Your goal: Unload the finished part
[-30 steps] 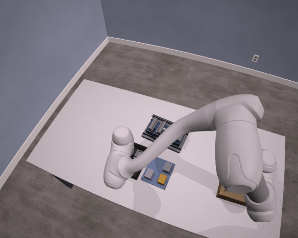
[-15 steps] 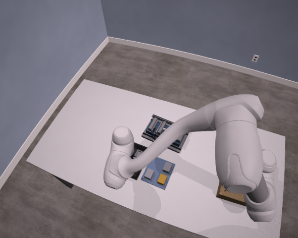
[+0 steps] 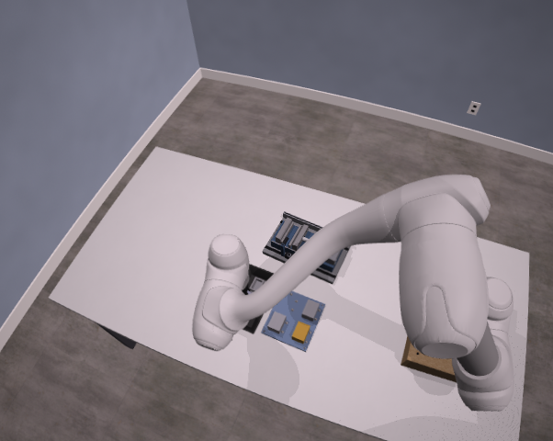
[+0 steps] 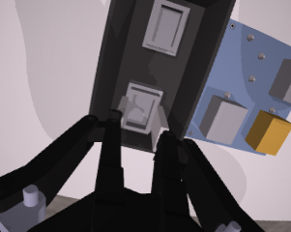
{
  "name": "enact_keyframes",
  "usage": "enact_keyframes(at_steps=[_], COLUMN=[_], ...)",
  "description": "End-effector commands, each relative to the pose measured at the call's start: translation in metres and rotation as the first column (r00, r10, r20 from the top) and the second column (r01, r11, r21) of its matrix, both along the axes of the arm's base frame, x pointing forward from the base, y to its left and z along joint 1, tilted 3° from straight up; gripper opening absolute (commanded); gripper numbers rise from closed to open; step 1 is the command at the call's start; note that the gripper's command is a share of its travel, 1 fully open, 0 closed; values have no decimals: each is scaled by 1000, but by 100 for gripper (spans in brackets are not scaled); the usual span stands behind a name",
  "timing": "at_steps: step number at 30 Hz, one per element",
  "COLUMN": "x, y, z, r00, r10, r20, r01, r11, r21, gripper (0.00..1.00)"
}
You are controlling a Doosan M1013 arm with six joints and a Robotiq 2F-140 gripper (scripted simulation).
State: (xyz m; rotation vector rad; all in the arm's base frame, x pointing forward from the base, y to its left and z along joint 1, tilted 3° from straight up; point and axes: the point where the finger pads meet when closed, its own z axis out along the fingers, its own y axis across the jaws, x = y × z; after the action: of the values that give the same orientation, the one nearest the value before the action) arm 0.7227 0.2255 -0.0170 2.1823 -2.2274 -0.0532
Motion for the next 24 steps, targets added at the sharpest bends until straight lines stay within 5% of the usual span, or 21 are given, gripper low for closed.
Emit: enact_keyframes(at_steps=[1,24], x=[-4,-6], y=[2,2], z=[-6,-7], r00=[1000,1000], r10=[0,0], r20=[-6,-6], r01=[0,0], r11=[1000,1000], r21=[3,3], gripper=[0,0])
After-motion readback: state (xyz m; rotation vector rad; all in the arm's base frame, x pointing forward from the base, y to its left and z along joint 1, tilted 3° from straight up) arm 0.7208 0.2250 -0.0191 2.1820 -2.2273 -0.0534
